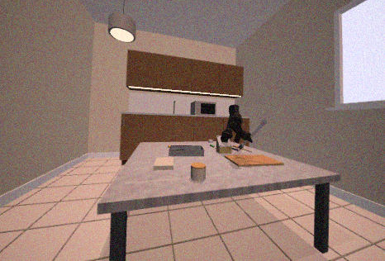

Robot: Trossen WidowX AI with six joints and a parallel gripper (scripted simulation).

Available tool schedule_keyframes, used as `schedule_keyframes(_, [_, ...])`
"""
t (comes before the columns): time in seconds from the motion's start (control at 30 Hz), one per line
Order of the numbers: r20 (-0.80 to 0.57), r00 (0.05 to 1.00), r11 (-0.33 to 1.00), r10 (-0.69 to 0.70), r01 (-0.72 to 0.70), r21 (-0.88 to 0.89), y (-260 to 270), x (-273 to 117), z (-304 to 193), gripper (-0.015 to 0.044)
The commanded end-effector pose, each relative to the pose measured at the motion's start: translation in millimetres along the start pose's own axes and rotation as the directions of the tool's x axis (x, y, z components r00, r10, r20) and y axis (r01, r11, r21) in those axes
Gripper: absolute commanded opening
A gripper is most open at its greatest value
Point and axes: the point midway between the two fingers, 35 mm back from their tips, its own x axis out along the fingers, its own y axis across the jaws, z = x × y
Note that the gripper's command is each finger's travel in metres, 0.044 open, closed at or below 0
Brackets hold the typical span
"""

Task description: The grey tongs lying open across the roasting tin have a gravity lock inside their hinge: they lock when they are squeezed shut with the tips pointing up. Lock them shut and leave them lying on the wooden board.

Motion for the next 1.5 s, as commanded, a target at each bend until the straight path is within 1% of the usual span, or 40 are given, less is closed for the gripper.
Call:
schedule_keyframes(0.0, [-0.009, 1.0, 1.0, 0.001, -0.001, -0.005, 0, 0, -2, -0.015])
schedule_keyframes(0.23, [-0.008, 1.0, 1.0, -0.001, 0.001, -0.004, 0, 0, -1, -0.015])
schedule_keyframes(0.37, [0.014, 1.0, 1.0, -0.024, 0.024, 0.017, -2, 2, 0, -0.015])
schedule_keyframes(0.9, [0.175, 0.97, 0.979, -0.171, 0.148, 0.138, -13, 15, 12, -0.015])
schedule_keyframes(1.47, [0.356, 0.894, 0.954, -0.273, 0.204, 0.22, -22, 23, 22, -0.015])
